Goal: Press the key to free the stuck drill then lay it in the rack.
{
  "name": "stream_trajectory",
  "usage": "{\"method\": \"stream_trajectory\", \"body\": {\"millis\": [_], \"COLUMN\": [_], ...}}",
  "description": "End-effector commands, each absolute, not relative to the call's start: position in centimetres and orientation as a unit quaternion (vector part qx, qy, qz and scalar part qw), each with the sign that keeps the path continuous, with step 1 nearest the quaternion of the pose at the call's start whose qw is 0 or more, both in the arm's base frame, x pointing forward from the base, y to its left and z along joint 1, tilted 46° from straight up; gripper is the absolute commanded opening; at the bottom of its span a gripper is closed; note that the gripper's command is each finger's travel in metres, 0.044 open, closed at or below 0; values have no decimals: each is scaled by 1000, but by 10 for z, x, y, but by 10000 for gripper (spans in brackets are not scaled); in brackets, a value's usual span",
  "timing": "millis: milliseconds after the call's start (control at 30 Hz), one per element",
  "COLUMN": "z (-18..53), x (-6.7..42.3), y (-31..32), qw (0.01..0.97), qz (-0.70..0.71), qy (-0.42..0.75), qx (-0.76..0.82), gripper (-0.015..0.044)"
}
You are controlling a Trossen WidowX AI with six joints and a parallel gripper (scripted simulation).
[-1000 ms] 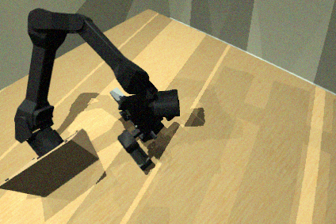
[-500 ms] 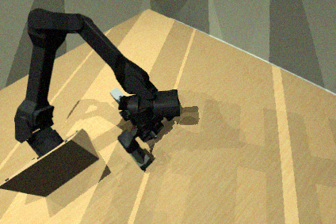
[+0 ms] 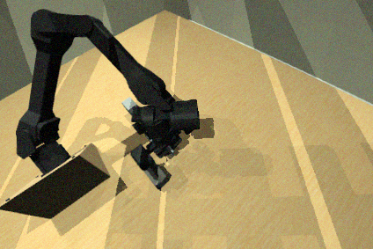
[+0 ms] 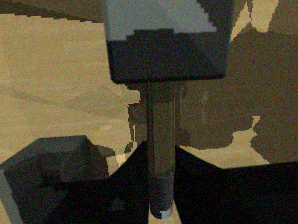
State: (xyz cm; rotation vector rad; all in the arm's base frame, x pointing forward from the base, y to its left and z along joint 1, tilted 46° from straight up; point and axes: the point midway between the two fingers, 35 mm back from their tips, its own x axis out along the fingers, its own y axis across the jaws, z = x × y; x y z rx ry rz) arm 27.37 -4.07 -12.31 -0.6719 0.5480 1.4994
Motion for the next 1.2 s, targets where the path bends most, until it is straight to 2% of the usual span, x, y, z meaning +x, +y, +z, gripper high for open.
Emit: {"method": "stream_trajectory", "body": {"millis": [0,1167], "z": [-122,-149], "x": [275,277], "y": [-42,-67], "qw": [649,648], "qz": [659,658], "qy": [240,240], "qx": [-297,-298], "gripper": [0,0]}}
